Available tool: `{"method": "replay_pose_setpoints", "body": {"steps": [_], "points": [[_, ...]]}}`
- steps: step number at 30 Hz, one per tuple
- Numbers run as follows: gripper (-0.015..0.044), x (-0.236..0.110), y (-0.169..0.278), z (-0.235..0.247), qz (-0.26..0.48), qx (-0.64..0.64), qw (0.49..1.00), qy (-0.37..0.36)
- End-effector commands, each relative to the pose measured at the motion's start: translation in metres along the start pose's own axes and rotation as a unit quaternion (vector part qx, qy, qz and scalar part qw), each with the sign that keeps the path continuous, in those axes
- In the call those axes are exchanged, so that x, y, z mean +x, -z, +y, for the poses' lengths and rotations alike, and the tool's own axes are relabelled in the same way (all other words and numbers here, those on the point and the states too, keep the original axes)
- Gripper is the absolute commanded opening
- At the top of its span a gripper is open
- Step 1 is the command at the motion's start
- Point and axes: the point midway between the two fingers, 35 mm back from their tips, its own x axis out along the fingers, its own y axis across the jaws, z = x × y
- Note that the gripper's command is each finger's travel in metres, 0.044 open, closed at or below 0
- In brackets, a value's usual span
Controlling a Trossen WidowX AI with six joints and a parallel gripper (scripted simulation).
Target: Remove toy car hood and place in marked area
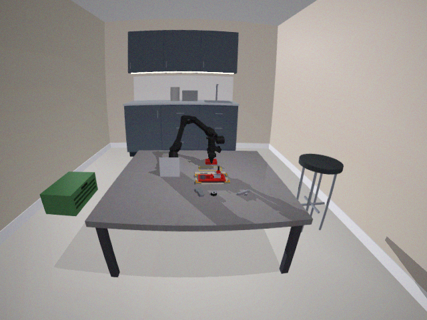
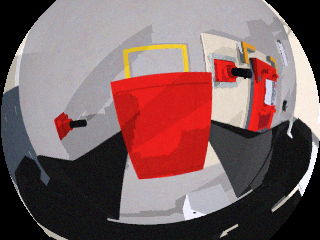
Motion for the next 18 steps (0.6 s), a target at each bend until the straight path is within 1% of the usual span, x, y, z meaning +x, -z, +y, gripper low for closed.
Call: {"method": "replay_pose_setpoints", "body": {"steps": [1, 18], "points": [[0.0, 0.004, 0.002, -0.001, 0.002, 0.003, 1.0, 0.001], [0.0, 0.015, 0.002, -0.001, 0.002, 0.003, 1.0, 0.001]]}}
